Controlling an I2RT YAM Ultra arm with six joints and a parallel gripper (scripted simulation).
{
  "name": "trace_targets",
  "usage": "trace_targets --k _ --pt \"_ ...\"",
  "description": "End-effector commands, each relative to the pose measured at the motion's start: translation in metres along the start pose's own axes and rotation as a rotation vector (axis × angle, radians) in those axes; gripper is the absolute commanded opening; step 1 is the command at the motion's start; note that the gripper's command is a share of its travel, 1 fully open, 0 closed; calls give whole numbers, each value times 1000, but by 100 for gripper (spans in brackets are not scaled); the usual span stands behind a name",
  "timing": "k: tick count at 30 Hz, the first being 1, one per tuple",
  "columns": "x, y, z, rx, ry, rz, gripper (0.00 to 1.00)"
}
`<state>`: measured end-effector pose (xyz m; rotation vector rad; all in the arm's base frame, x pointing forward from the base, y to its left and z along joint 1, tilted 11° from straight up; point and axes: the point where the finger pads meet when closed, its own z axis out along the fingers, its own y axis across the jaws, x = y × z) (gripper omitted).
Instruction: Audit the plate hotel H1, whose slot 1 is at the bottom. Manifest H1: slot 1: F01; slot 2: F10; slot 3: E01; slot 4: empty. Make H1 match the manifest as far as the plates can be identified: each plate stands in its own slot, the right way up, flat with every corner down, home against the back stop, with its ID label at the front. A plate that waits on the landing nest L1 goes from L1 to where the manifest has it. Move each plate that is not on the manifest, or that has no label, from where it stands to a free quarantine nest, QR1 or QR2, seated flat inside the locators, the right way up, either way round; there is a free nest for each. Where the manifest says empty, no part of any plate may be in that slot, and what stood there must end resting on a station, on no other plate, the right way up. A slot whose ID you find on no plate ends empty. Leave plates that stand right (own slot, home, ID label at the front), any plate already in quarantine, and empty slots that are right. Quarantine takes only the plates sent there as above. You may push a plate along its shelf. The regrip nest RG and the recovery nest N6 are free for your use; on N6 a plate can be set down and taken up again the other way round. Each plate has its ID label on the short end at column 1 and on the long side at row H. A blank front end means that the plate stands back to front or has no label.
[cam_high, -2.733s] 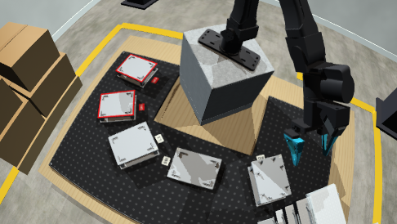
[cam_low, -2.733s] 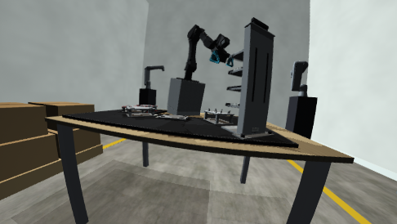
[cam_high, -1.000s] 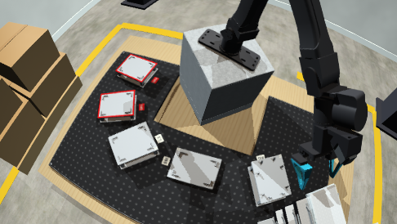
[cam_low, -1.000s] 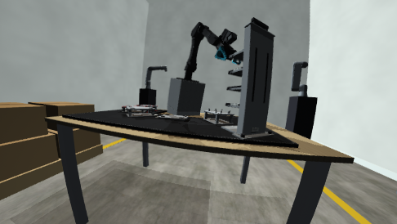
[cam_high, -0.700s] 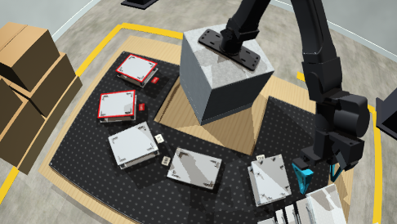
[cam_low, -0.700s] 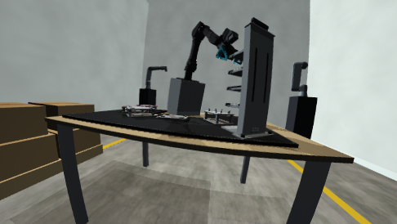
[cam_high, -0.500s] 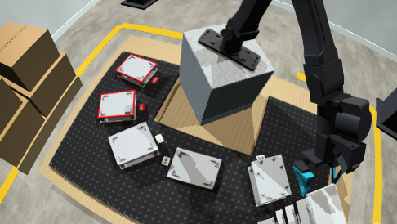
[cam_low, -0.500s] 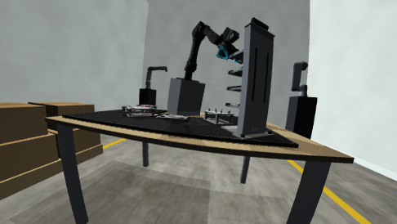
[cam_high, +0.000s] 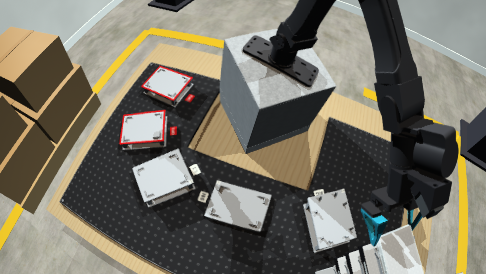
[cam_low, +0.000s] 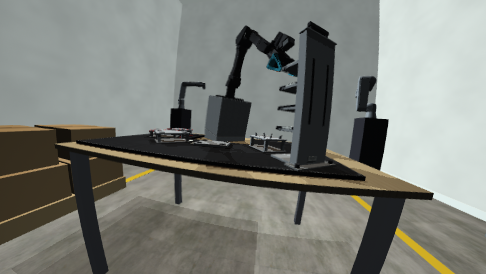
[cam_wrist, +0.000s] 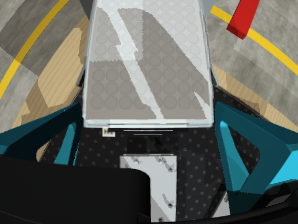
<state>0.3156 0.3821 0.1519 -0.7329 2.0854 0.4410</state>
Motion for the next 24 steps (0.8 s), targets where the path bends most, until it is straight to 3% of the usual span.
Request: trace_targets --k 1,4,5,24 --pt "-9 1 -3 -3 -22 3 100" --pt "-9 1 -3 -3 -22 3 100" --pt "-9 1 -3 -3 -22 3 86" --pt "-9 1 -3 -3 -22 3 86"
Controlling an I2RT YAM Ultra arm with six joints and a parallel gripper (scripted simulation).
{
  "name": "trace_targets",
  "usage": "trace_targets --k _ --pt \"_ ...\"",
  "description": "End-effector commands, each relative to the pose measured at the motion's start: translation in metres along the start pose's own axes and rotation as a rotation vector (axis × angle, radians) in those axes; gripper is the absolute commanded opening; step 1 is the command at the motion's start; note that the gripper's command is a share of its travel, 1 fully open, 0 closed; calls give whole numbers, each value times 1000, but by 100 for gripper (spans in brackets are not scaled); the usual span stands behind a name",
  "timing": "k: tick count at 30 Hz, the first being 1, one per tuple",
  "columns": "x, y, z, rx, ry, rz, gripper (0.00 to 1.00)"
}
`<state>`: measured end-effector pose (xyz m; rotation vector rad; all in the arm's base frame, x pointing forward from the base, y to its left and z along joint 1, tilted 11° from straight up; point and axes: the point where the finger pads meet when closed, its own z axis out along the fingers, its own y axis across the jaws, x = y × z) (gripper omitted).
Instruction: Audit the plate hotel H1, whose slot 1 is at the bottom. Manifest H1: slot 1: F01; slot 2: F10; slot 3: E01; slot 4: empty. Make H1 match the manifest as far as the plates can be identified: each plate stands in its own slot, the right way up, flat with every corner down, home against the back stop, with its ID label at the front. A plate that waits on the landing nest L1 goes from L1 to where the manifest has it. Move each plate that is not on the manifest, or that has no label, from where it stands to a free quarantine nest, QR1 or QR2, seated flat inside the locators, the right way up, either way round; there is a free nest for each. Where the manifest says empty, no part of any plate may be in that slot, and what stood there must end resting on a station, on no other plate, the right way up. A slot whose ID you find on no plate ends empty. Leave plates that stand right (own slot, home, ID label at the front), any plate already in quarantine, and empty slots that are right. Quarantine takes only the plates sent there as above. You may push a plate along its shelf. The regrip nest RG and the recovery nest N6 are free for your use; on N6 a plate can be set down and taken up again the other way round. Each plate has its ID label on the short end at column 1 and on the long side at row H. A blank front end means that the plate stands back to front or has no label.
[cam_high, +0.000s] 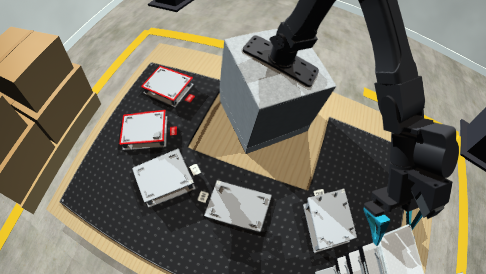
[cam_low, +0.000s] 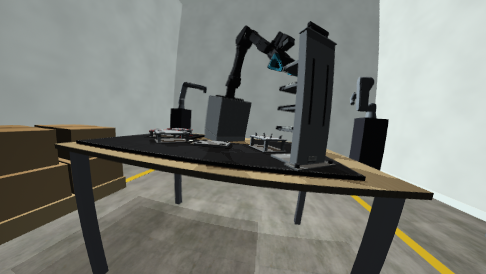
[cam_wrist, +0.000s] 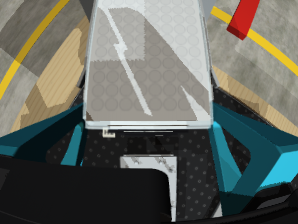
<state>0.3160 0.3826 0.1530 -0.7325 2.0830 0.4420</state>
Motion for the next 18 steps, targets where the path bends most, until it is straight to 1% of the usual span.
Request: trace_targets --k 1,5,18 --pt "-8 0 -3 -3 -19 3 86" --pt "-8 0 -3 -3 -19 3 86" --pt "3 0 -14 -3 -19 3 86"
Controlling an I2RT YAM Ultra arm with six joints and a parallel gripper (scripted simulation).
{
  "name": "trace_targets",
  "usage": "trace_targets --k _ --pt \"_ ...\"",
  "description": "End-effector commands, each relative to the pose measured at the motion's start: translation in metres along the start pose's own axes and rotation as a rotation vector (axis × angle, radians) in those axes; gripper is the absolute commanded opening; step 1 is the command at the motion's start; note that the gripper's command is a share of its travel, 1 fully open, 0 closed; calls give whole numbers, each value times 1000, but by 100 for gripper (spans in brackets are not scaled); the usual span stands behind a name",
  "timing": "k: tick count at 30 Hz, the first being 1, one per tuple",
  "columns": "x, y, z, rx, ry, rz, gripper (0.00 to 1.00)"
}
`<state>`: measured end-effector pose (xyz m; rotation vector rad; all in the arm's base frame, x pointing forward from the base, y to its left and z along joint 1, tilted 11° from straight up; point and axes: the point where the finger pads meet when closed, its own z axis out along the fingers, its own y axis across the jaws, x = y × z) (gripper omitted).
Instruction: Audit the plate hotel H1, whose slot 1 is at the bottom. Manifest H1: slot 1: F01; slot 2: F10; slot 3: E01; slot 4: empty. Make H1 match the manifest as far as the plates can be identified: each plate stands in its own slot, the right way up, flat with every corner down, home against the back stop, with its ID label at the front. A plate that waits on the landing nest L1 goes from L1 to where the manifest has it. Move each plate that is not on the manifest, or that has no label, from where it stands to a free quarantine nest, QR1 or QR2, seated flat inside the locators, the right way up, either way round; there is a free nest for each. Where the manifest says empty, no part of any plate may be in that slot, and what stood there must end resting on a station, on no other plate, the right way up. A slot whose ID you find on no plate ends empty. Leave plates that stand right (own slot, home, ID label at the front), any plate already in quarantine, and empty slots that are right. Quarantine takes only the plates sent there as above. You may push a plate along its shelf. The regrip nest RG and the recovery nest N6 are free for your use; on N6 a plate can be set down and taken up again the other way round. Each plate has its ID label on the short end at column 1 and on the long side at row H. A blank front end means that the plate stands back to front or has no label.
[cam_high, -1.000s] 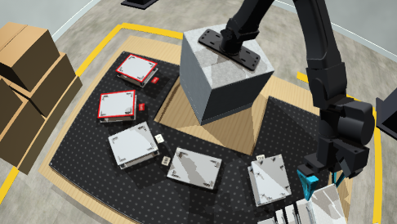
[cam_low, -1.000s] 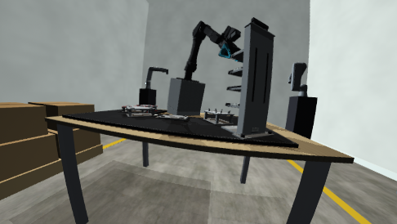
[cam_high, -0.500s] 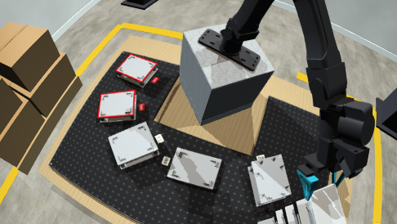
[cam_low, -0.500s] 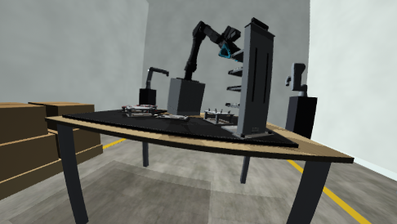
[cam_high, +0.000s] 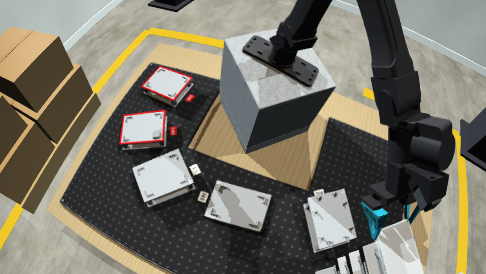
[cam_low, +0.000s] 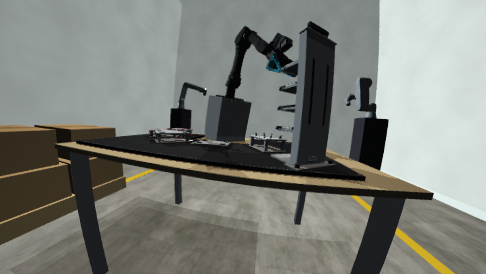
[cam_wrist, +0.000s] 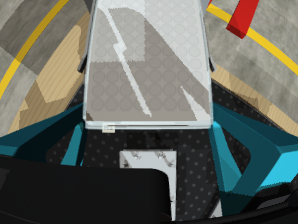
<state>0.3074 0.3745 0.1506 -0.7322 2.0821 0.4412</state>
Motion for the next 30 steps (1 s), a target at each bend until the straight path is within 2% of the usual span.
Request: trace_targets --k 1,30 --pt "-5 1 -6 -3 -18 3 86" --pt "19 1 -30 -3 -17 4 86"
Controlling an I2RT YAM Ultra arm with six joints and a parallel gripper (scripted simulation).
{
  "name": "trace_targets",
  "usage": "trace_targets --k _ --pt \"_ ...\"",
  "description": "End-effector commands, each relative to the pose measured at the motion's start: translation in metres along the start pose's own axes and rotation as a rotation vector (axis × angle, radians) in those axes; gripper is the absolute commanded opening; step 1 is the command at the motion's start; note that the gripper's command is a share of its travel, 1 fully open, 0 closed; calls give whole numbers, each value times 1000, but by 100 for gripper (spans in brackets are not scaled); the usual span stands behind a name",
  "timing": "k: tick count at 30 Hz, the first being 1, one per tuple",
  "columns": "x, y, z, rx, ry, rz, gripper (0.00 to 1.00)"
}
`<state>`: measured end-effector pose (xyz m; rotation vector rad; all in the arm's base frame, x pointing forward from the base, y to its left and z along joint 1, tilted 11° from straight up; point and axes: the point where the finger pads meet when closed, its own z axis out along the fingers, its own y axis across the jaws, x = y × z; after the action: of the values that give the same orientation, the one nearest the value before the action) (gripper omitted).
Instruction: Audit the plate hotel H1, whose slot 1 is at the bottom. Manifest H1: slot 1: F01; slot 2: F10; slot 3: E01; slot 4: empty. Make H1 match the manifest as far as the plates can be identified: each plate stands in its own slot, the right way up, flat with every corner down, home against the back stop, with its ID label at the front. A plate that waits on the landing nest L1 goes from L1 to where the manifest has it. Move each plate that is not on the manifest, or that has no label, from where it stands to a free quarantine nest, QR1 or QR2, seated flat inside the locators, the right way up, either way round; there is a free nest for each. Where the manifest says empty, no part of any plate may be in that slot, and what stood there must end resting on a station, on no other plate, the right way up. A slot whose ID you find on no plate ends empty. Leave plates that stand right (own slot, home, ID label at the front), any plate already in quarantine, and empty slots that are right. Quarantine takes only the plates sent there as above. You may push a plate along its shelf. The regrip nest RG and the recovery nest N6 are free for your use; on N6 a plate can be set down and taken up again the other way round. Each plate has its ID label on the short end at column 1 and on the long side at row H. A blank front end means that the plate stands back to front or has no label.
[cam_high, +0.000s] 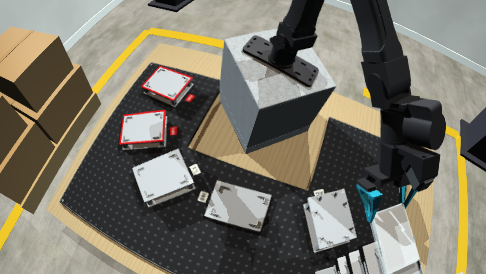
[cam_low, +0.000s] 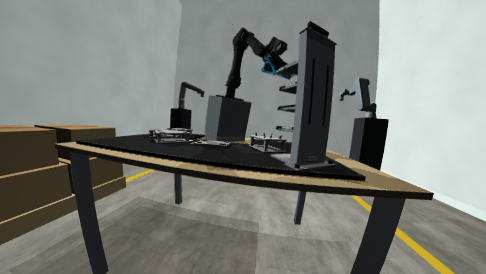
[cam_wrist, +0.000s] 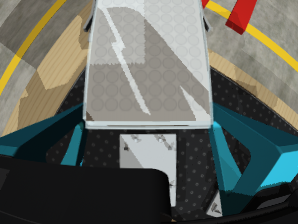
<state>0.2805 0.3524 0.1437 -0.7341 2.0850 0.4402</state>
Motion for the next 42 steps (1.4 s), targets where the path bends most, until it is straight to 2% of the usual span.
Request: trace_targets --k 1,42 --pt "-6 1 -6 -3 -20 4 86" --pt "30 1 -40 -3 -19 4 86"
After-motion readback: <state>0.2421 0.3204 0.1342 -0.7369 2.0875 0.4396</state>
